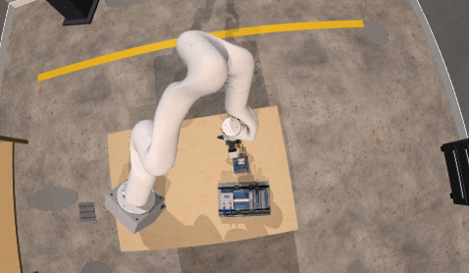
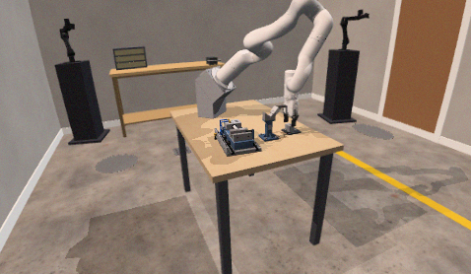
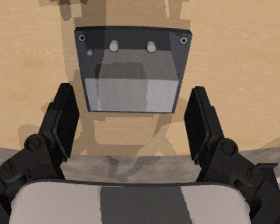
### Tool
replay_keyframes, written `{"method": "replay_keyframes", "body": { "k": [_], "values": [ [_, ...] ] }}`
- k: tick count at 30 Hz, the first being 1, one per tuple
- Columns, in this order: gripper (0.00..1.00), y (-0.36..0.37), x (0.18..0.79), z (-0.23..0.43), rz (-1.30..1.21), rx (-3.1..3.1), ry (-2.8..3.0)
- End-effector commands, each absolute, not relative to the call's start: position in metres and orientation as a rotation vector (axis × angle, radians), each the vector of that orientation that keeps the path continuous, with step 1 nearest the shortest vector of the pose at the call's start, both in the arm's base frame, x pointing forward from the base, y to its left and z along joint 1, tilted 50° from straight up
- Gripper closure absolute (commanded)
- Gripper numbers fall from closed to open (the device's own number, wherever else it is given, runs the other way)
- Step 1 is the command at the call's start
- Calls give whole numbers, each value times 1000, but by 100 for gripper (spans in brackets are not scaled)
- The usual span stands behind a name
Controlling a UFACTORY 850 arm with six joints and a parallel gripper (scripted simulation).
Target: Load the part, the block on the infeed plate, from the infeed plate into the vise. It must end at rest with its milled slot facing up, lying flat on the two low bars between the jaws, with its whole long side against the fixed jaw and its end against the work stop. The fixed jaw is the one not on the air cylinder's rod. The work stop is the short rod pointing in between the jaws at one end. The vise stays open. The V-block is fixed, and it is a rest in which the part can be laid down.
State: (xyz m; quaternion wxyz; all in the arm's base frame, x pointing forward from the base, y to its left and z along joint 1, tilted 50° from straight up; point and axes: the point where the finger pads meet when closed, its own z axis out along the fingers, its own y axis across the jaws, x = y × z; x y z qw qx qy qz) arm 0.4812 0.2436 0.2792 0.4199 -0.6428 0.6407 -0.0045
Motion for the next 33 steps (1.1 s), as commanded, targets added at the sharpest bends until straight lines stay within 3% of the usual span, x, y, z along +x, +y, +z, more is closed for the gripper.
{"method": "replay_keyframes", "body": {
  "k": [1,33],
  "values": [
    [11,247,485,275,-12,-1610,1605],
    [11,256,494,264,-13,-1610,1605]
  ]
}}
